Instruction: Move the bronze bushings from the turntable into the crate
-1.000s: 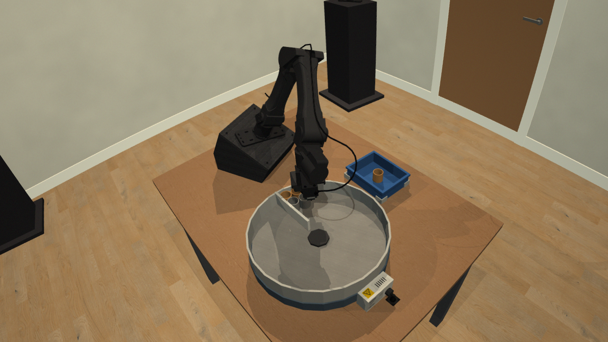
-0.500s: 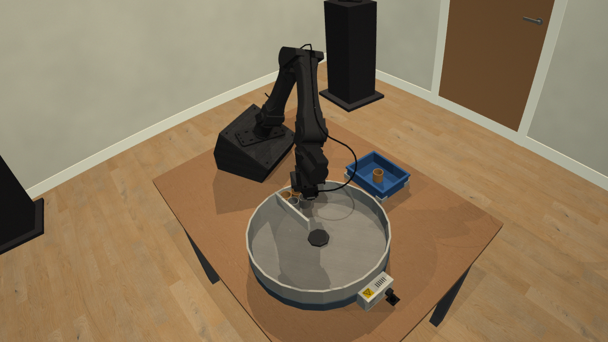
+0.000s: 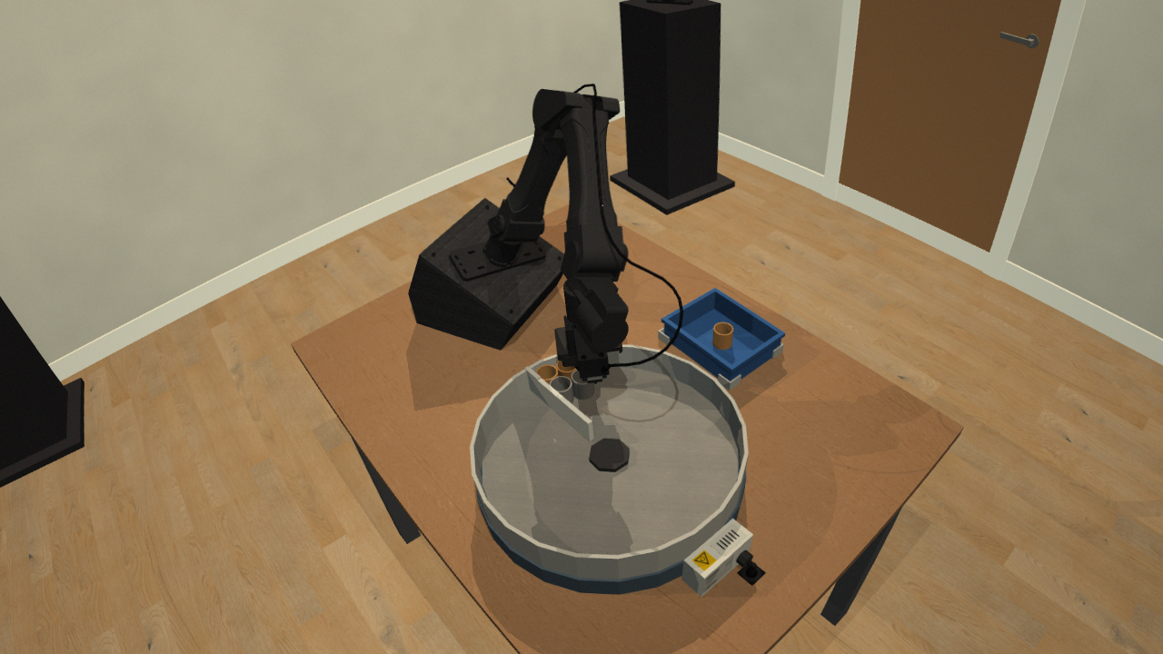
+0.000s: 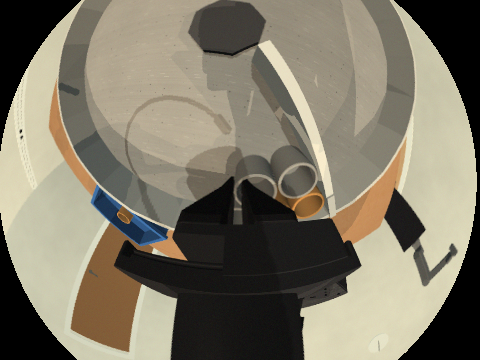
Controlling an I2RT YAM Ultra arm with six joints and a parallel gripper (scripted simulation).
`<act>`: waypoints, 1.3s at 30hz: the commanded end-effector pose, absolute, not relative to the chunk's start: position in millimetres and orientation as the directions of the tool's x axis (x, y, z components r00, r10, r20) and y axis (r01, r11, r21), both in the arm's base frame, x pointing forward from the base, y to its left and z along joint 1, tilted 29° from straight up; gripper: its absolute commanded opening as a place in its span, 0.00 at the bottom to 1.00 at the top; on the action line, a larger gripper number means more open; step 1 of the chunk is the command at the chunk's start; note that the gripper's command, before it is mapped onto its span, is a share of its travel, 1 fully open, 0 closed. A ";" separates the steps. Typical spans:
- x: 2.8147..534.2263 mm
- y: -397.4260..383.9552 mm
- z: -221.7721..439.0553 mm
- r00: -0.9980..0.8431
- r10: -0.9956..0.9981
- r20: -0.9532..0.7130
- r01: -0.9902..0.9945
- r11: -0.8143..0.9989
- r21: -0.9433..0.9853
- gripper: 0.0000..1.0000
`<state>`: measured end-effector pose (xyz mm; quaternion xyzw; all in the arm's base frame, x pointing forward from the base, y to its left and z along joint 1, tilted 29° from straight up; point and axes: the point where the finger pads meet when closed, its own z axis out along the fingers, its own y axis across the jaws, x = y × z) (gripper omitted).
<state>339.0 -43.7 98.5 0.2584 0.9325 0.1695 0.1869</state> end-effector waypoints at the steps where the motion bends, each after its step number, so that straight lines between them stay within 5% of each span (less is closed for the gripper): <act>1: 340.7 -51.9 101.6 -0.781 0.557 -0.283 0.431 0.808 0.401 0.00; 39: 305.8 -65.4 181.2 -0.781 0.547 -0.302 0.411 0.813 0.412 0.00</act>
